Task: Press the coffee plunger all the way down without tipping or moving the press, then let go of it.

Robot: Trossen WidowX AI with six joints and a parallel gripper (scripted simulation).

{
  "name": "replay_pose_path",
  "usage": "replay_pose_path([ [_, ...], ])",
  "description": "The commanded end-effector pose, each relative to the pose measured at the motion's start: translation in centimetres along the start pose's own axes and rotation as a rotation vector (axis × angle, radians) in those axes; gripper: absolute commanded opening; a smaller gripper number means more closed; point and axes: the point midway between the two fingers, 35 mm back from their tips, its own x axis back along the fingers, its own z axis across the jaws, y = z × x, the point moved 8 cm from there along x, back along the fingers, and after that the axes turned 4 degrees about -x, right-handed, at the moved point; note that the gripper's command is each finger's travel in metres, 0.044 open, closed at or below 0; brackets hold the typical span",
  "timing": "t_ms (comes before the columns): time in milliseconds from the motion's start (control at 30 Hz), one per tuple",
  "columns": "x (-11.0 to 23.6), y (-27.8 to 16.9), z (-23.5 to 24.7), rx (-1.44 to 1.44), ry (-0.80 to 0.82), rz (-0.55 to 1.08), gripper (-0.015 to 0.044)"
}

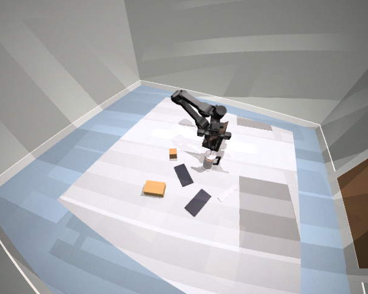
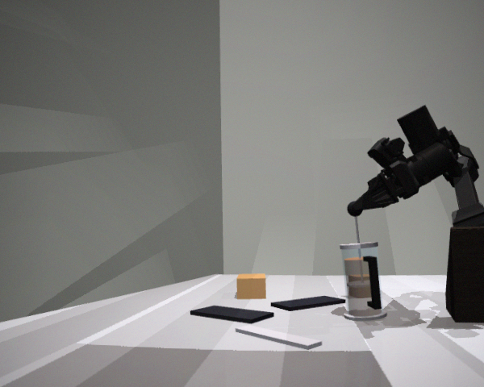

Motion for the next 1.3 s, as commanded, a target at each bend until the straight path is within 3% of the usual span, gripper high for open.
replay_pose_path([
  [0,-0.8,-1.9,-0.2,0.023,0.004,0.039,0.0114],
  [1267,-2.5,-2.3,-0.3,0.023,0.0,0.036,0.0114],
])
